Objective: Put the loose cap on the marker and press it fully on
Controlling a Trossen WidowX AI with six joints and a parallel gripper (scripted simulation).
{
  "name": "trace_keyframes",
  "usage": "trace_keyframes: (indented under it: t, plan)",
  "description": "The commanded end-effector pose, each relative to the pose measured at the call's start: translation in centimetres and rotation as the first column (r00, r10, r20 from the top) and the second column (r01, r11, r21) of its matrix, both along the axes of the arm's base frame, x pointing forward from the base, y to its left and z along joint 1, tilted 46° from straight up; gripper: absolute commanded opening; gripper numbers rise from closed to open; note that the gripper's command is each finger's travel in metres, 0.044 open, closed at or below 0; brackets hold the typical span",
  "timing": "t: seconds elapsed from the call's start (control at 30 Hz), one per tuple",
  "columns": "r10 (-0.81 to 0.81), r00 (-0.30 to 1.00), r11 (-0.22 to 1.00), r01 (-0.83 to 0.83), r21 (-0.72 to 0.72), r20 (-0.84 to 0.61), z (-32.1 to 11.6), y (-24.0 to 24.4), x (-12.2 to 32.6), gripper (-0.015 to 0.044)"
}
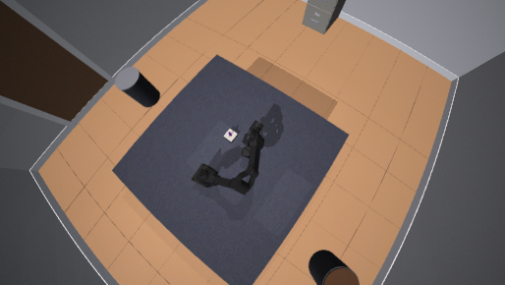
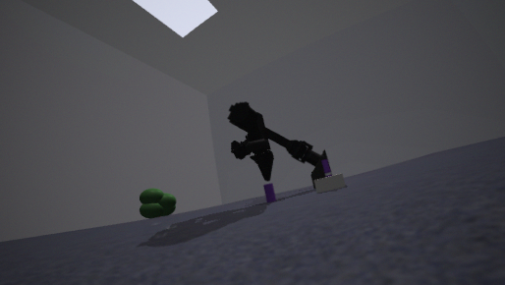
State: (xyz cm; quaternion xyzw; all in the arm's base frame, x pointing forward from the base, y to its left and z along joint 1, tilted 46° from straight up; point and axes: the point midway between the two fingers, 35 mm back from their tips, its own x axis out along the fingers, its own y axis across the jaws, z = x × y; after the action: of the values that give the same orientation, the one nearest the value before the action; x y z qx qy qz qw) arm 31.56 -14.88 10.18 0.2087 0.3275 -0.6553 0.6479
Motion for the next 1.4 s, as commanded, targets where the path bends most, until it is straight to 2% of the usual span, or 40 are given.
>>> trace_keyframes:
  t: [0.0, 0.87, 1.0, 1.3, 1.37]
  plan:
    - [-0.001, 1.0, 1.0, 0.001, -0.004, -0.01, -0.6, -0.7, -0.2, 0.0237]
    - [-0.001, 1.0, 1.0, 0.001, -0.007, -0.01, -3.1, -3.4, -0.7, 0.0237]
    - [-0.001, 1.0, 1.0, 0.001, -0.007, -0.01, -3.1, -3.4, -0.7, 0.0132]
    - [-0.001, 1.0, 1.0, 0.001, -0.007, -0.01, -3.1, -3.5, -0.6, 0.0072]
    - [0.011, 1.0, 1.0, -0.011, -0.002, -0.012, -3.1, -3.3, -0.5, 0.002]
